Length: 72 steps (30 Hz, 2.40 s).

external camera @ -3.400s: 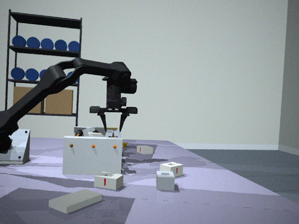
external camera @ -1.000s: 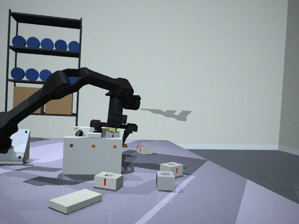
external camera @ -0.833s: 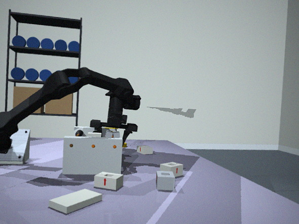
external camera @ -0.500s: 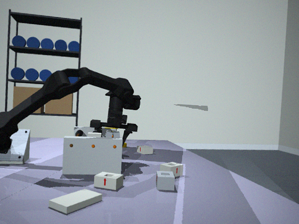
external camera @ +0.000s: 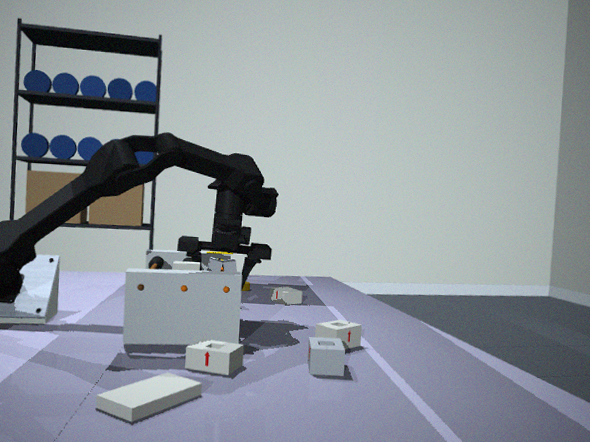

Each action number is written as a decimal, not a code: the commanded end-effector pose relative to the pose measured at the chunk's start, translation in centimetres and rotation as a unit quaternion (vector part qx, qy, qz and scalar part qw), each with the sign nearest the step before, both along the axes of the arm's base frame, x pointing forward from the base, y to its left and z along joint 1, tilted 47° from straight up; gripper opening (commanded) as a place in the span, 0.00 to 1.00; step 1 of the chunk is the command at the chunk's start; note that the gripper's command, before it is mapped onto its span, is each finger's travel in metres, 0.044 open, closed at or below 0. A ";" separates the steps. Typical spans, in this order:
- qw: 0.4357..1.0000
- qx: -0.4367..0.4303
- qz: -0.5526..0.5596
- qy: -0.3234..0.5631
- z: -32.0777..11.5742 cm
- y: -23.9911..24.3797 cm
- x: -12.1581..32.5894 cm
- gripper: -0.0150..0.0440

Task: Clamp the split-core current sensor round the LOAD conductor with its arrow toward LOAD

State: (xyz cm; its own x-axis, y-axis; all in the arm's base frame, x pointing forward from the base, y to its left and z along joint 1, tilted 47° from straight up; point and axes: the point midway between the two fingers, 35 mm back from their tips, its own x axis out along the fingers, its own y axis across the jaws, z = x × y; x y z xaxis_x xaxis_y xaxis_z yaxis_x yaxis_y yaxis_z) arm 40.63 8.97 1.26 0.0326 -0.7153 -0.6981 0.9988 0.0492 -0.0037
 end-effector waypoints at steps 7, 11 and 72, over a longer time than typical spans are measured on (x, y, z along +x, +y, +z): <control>1.000 0.000 0.000 -0.001 0.0 0.0 0.0 0.25; 1.000 0.000 0.000 -0.001 0.0 0.0 0.0 0.25; 0.990 0.007 0.104 -0.098 0.7 1.0 0.0 0.65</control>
